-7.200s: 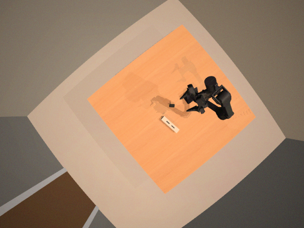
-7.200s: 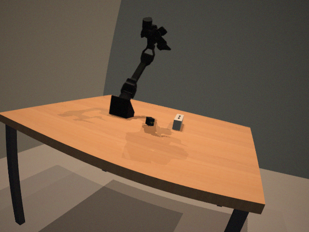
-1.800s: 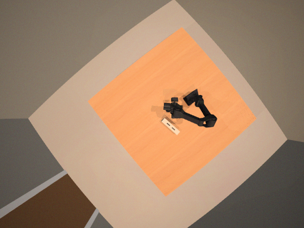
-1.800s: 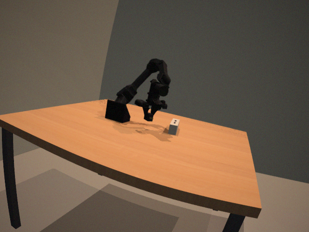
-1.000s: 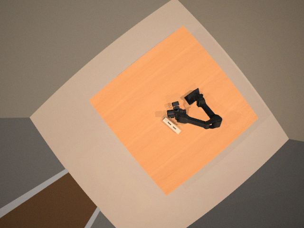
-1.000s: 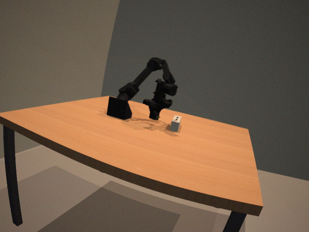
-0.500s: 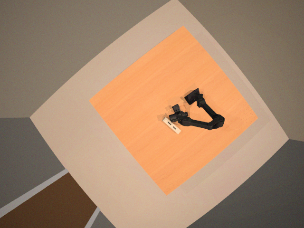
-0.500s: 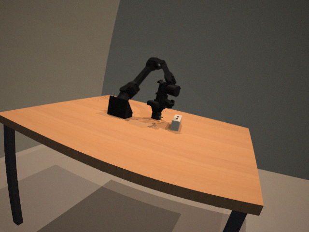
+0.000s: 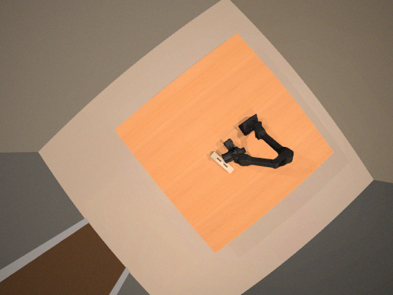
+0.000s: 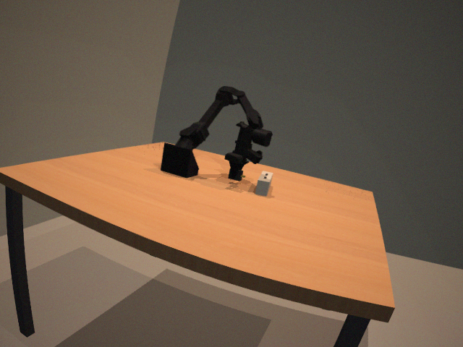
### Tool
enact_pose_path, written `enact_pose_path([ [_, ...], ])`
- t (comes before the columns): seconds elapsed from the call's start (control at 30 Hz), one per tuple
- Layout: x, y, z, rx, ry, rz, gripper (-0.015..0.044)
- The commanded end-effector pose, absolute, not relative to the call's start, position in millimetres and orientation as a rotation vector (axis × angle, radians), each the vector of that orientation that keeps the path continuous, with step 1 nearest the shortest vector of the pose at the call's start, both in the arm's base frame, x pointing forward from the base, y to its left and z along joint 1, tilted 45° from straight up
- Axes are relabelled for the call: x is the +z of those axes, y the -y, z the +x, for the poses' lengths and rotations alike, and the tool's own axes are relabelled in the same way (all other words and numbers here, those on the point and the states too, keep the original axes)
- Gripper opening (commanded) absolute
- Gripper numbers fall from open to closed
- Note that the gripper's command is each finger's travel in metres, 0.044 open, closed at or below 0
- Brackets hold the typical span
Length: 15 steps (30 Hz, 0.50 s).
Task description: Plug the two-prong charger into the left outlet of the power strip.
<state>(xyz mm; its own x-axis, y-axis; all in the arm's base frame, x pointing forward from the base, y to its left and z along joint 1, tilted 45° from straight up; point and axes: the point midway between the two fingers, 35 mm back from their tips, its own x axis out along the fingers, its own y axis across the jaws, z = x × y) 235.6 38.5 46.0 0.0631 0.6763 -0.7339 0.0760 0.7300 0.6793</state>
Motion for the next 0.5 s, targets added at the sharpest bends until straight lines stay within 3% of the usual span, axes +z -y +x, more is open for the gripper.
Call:
enact_pose_path([
  [0.0,50,-46,235,0.543,-1.435,0.62,0.0],
  [0.47,58,-60,238,0.611,-1.401,0.551,0.0],
])
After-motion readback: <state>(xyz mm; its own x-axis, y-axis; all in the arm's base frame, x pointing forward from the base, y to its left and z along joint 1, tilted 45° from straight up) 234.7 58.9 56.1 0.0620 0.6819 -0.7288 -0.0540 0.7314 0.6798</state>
